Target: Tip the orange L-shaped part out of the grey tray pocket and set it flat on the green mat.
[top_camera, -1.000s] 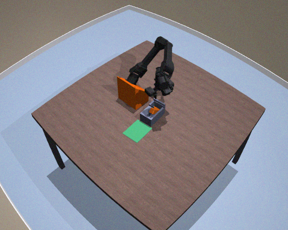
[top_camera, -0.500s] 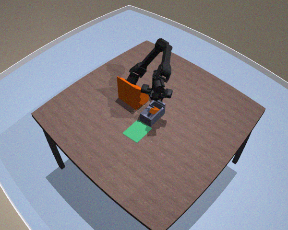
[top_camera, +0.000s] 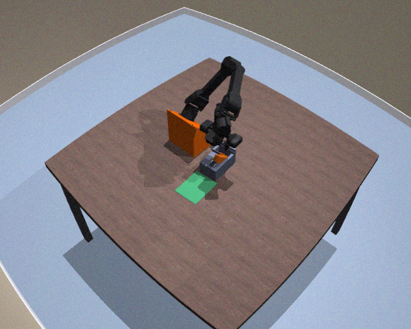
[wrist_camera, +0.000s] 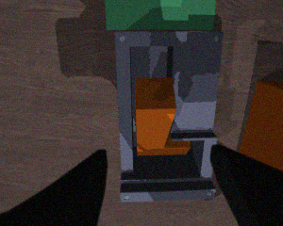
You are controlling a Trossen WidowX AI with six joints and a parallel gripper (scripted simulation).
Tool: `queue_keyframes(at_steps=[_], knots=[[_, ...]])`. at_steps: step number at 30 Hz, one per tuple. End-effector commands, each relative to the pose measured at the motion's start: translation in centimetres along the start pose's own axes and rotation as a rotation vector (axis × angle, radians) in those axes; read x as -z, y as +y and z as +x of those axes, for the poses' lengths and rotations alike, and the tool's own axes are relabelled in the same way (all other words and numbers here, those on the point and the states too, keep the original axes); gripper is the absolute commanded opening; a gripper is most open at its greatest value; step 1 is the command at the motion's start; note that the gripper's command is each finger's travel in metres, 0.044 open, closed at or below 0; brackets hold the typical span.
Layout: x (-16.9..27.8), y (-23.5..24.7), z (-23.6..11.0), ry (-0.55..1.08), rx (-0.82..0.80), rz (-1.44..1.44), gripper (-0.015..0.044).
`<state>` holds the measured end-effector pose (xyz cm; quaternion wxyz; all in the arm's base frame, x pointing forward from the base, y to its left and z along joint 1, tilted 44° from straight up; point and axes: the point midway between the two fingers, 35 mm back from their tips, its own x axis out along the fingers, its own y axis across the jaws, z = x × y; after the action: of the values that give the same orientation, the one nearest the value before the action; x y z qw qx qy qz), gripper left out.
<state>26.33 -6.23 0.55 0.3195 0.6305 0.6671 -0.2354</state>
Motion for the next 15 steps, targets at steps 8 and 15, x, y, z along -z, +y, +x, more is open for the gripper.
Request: queue_keyframes(at_steps=[8,15], knots=[[0.0,-0.1,2.9,0.004,0.006,0.014,0.0280],[0.0,-0.1,3.9,0.004,0.006,0.014,0.0280]])
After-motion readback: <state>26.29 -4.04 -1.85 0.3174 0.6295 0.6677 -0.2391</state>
